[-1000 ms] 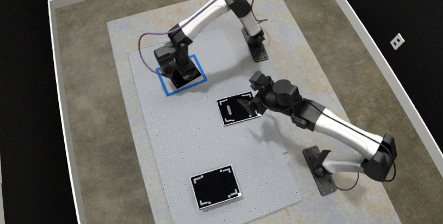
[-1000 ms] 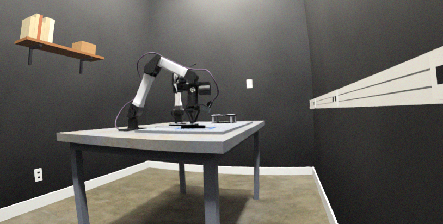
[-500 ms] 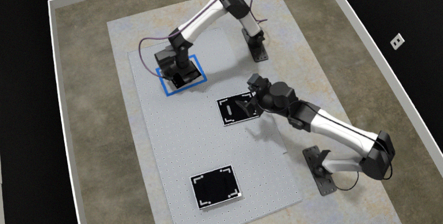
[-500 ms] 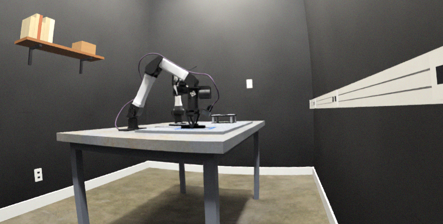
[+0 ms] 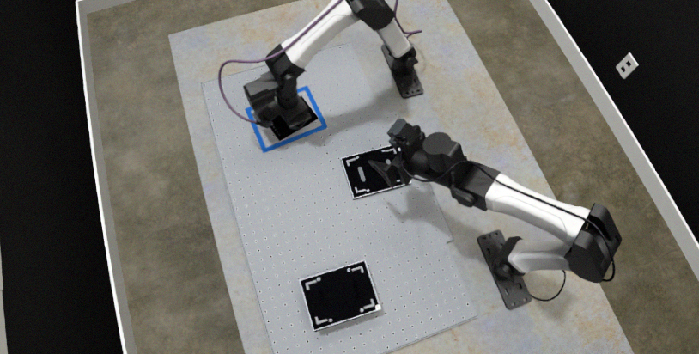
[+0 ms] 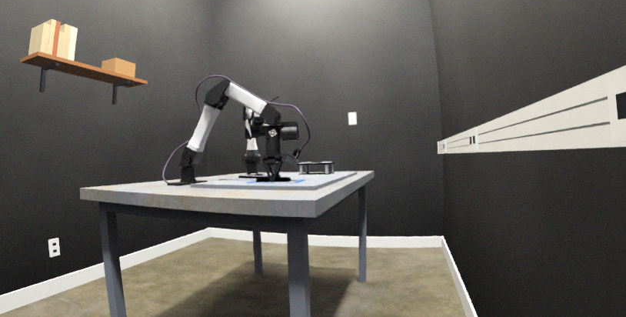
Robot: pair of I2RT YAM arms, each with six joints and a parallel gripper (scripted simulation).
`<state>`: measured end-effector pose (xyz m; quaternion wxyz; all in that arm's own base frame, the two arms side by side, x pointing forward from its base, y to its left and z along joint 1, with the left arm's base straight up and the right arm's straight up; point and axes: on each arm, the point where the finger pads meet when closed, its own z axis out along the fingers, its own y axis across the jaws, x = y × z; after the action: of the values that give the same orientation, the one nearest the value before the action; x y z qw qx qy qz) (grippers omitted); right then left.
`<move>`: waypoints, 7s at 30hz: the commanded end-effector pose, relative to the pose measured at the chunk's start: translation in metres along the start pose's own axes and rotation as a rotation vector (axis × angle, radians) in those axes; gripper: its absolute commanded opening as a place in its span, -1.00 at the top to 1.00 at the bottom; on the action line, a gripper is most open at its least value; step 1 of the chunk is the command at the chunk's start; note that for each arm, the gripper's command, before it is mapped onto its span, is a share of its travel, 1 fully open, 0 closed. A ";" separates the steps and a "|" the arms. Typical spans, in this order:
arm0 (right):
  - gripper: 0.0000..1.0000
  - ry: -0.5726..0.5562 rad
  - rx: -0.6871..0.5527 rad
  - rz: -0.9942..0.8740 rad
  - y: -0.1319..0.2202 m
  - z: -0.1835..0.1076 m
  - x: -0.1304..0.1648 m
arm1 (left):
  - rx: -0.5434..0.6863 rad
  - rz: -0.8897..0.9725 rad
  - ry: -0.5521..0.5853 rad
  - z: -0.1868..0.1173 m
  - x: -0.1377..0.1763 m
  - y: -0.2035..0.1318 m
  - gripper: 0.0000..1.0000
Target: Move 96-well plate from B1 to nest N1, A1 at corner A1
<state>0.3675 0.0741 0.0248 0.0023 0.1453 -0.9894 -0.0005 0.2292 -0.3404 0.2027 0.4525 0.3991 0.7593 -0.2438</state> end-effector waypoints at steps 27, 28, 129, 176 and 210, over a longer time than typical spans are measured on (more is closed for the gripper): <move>-0.60 0.010 -0.002 -0.954 -0.009 0.002 -0.009 | -0.010 -0.007 -0.052 0.030 0.018 0.009 -1.00; -0.60 0.010 -0.002 -0.982 -0.009 0.002 -0.009 | -0.010 -0.007 -0.054 0.031 0.019 0.010 -1.00; -1.00 -0.018 0.016 0.783 -0.005 -0.050 -0.013 | -0.007 0.012 -0.149 -0.144 -0.075 0.006 -1.00; -1.00 0.009 0.004 1.741 -0.007 -0.007 -0.012 | -0.007 0.012 -0.149 -0.144 -0.075 0.006 -1.00; -0.61 -0.011 -0.016 1.708 0.026 -0.069 0.002 | -0.004 0.014 -0.103 -0.145 -0.063 0.005 -1.00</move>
<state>0.3735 0.0830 0.0713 -0.0047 -0.6579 -0.7531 -0.0049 0.1816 -0.2623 0.3167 0.4933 0.3905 0.7327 -0.2597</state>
